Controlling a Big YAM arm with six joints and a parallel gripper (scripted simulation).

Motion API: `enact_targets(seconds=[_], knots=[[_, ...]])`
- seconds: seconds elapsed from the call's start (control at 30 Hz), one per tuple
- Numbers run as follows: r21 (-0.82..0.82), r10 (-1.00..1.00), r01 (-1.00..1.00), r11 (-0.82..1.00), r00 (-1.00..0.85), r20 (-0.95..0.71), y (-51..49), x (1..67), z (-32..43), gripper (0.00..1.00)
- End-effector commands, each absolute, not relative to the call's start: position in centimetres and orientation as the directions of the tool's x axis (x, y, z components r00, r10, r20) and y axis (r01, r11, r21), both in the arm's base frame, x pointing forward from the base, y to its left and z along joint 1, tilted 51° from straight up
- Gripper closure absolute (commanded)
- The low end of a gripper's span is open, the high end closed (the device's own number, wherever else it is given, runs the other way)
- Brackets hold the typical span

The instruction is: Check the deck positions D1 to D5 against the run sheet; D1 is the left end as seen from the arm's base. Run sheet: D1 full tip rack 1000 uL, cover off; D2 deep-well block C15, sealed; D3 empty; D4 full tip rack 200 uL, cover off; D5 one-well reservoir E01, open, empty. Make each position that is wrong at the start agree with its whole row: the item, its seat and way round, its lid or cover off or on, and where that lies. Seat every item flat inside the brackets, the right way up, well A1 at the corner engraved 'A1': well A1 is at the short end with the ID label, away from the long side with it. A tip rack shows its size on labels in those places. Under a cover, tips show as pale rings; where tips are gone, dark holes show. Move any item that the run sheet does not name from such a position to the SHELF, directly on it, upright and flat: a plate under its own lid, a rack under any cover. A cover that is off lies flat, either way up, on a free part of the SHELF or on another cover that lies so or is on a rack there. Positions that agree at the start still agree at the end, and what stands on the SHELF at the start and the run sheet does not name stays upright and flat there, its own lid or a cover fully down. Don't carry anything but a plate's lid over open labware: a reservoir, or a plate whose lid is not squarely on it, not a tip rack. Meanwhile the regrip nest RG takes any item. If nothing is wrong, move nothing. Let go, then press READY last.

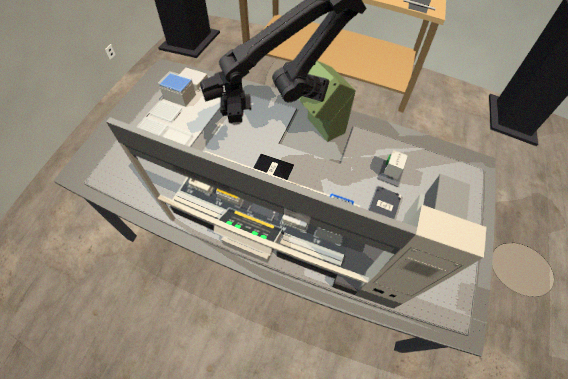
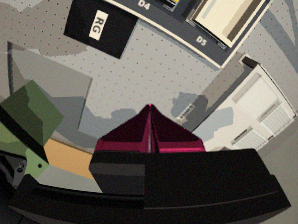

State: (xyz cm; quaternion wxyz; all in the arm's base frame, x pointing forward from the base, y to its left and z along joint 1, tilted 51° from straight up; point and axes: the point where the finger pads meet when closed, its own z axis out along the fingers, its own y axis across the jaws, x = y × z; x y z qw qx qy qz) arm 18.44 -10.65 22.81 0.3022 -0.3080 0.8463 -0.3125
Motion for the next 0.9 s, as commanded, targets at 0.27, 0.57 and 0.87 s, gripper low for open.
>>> enact_targets(seconds=[0.27,0.57,0.87], knots=[[-0.718,-0.716,-0.333,0.611,-0.618,-0.323,-8.3,18.5,22.3,1.0],[-0.744,-0.79,-0.428,0.512,-0.574,-0.214,-4.5,18.7,19.7,1.0],[-0.748,-0.792,-0.427,0.508,-0.573,-0.21,-1.5,18.7,18.0,1.0]])
